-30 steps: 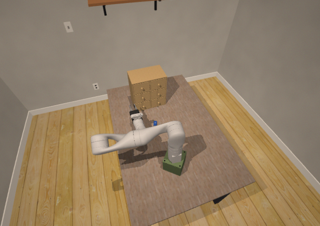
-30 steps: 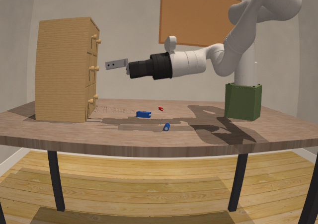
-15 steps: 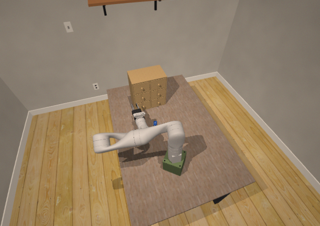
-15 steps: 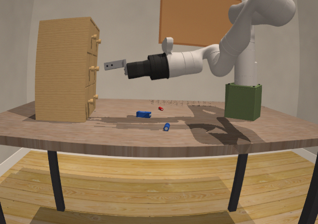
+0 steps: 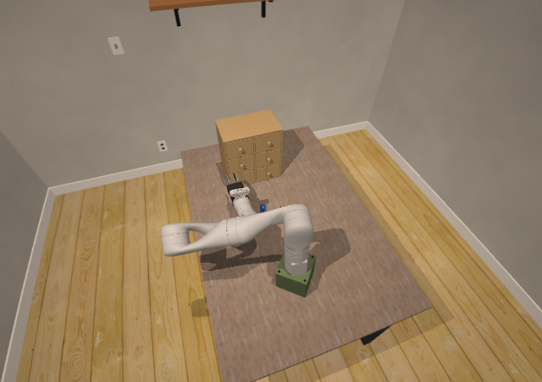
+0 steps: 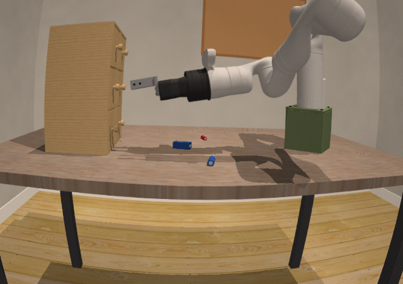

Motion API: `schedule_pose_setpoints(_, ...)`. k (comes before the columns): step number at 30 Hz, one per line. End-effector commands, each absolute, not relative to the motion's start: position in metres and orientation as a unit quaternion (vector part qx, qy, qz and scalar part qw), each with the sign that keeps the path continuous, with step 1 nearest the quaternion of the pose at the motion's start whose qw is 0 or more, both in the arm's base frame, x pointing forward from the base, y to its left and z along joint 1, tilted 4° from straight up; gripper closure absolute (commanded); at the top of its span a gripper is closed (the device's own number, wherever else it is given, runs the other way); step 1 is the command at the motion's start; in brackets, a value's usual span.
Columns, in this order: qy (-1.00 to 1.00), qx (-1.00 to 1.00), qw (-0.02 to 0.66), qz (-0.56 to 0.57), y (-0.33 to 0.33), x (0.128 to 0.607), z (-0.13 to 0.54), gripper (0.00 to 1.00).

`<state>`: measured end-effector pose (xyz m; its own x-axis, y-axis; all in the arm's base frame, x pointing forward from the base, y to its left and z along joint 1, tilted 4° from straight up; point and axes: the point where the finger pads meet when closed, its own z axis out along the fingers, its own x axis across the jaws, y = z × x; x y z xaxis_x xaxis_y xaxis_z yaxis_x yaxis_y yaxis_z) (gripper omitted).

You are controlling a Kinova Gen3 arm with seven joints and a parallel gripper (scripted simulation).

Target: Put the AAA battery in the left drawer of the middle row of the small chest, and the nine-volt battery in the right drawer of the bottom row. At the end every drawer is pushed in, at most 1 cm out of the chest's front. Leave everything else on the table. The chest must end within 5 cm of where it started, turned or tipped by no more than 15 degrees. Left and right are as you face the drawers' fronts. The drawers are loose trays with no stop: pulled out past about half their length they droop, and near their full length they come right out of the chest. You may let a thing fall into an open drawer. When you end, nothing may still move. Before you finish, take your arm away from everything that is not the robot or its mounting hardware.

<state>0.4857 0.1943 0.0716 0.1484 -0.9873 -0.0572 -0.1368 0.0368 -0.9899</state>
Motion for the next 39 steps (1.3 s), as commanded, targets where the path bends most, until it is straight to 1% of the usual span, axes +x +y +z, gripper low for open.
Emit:
schedule_pose_setpoints(1,0.505,-0.557,0.510,-0.418,0.186,0.488,0.071,0.33)
schedule_pose_setpoints(39,0.505,-0.557,0.510,-0.418,0.142,0.507,0.065,0.33)
